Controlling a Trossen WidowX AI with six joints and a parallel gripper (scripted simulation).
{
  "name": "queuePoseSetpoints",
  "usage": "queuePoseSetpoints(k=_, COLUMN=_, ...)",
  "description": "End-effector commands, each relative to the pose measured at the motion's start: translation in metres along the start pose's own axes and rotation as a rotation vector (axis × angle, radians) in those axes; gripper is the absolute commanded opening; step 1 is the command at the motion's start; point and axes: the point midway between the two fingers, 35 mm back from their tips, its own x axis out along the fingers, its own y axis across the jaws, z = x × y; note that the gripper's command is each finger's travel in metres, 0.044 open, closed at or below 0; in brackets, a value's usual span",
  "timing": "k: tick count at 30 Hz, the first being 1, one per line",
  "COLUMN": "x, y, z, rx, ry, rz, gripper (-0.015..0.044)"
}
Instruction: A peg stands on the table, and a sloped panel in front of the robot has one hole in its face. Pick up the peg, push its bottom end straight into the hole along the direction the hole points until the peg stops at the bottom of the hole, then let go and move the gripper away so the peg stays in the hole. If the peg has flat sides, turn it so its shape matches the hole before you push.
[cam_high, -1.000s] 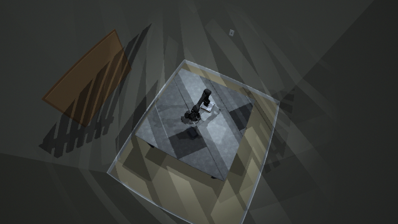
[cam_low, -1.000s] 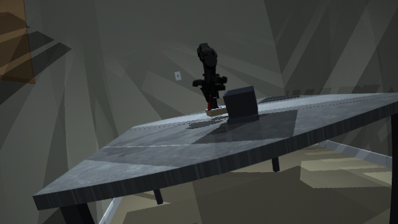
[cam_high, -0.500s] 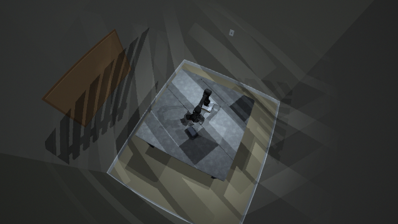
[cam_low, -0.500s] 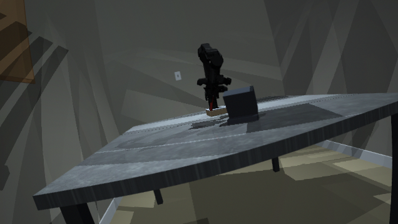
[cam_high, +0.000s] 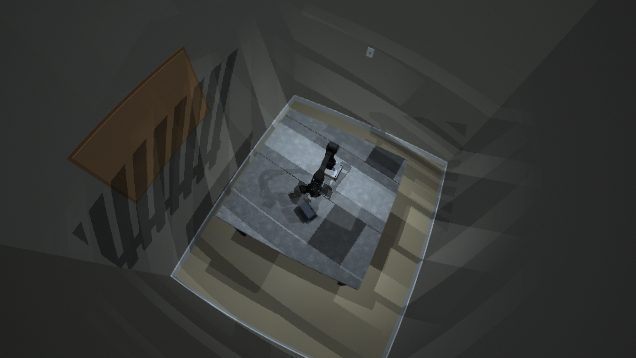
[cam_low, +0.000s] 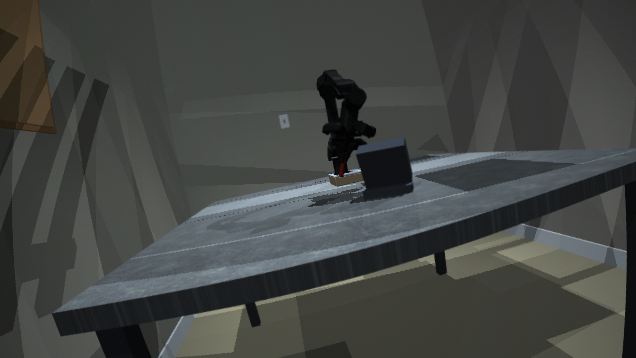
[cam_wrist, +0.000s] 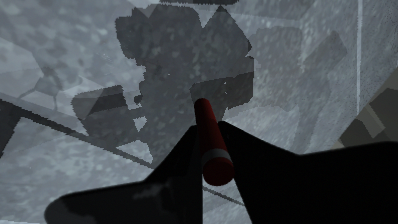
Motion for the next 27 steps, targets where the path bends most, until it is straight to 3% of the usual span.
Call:
queuePoseSetpoints(k=1, x=-0.001, y=0.001, z=0.004, rx=-0.031, ry=0.0, rz=-0.027, gripper=0.0)
queuePoseSetpoints(k=27, x=-0.008, y=0.013, z=0.029, rx=-0.17, ry=-0.008, rz=-0.173, gripper=0.0)
